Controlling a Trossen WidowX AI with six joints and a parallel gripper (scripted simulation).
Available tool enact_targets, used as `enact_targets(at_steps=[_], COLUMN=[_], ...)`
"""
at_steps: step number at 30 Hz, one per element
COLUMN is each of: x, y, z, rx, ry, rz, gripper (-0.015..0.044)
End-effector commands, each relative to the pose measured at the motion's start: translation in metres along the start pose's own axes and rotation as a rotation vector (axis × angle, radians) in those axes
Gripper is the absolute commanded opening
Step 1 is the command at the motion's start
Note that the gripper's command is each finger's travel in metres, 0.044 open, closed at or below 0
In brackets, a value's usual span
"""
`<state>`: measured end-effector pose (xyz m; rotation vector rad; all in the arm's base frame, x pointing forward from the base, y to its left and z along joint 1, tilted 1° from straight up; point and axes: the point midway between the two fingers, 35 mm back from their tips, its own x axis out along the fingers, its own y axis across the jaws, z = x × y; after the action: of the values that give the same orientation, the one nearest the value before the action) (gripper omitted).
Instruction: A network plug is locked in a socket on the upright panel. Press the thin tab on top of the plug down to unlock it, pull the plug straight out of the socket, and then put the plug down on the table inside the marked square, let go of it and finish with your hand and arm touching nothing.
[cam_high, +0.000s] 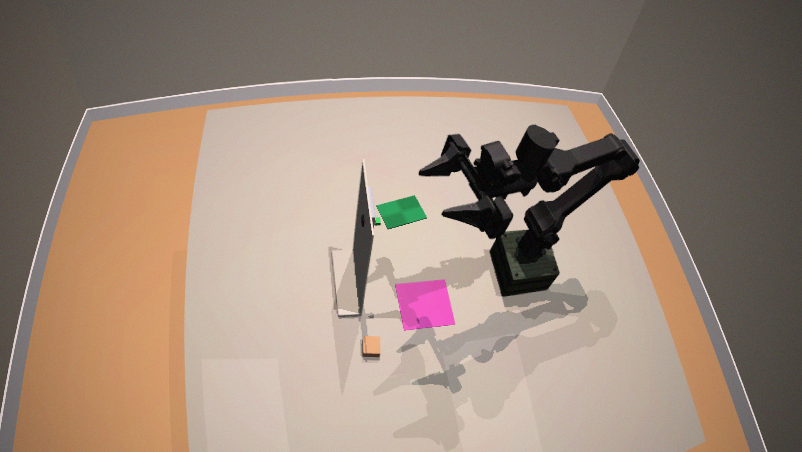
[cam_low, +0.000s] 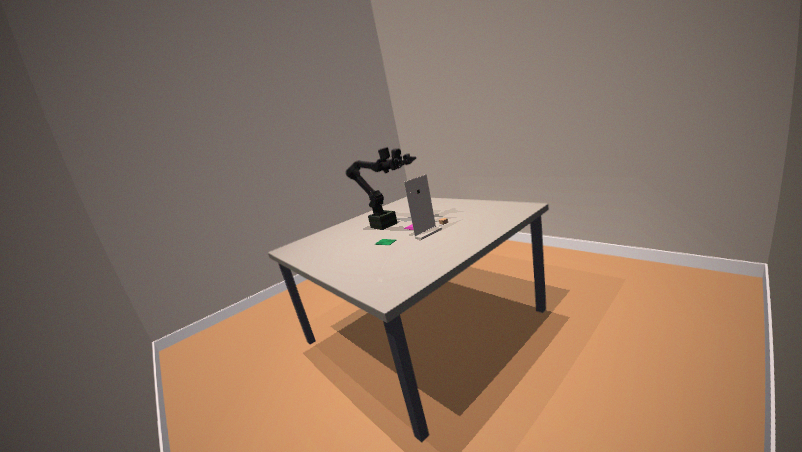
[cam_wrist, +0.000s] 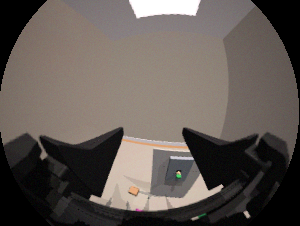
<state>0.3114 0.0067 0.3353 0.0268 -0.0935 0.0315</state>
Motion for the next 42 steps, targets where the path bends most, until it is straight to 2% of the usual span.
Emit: enact_targets(at_steps=[1, 9, 10, 42], x=[0.0, -0.01, -0.011, -0.078], y=[0.0, -0.015, -0.017, -0.057], z=[-0.001, -0.028, -0.032, -0.152], rx=[0.006, 0.254, 0.288, 1.415], ry=[0.0, 0.02, 0.022, 0.091], rz=[0.0, -0.001, -0.001, -0.065], gripper=[0.0374, 0.0164, 0.0156, 0.0156])
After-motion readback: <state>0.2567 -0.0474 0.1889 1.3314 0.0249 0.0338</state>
